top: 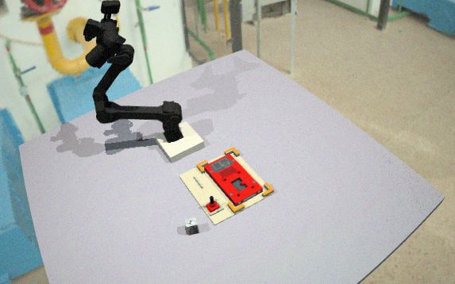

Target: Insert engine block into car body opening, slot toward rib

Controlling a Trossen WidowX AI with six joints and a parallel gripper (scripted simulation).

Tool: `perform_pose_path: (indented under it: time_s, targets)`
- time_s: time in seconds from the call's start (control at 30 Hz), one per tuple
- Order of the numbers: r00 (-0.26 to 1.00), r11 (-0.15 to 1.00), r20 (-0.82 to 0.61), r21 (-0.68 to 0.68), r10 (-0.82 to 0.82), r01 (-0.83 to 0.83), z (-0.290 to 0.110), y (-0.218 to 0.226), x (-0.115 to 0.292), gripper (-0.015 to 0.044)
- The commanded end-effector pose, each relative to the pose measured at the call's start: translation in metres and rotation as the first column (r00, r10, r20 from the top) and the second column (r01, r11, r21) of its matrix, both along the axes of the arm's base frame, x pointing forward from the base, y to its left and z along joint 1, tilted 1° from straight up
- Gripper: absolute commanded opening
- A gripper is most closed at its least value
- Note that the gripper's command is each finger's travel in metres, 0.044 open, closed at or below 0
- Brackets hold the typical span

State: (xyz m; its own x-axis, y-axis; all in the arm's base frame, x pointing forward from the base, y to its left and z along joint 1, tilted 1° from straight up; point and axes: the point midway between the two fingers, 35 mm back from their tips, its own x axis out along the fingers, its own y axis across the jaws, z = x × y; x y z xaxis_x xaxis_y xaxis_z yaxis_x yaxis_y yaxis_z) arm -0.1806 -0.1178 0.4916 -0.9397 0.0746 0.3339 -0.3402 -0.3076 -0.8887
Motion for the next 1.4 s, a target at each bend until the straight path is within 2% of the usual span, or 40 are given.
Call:
perform_pose_path:
  time_s: [0.0, 0.03, 0.33, 0.47, 0.6, 1.0, 1.37]
  targets:
    - [1.0, 1.0, 0.0, 0.0, 0.0, 0.0, 0.0, 0.0, 0.0, 0.0426]
    - [1.0, 1.0, -0.002, 0.0, -0.003, 0.003, 0.001, 0.001, 0.0, 0.044]
    - [0.983, 0.989, -0.11, 0.018, -0.146, 0.149, 0.043, 0.054, 0.01, 0.044]
    - [0.976, 0.984, -0.152, -0.109, -0.154, 0.138, 0.048, 0.082, 0.022, 0.044]
    - [0.965, 0.976, -0.179, -0.138, -0.192, 0.169, 0.055, 0.1, 0.03, 0.044]
    - [0.92, 0.947, -0.228, -0.128, -0.318, 0.295, 0.075, 0.138, 0.048, 0.044]
    - [0.817, 0.866, -0.287, -0.144, -0.5, 0.479, 0.091, 0.191, 0.082, 0.044]
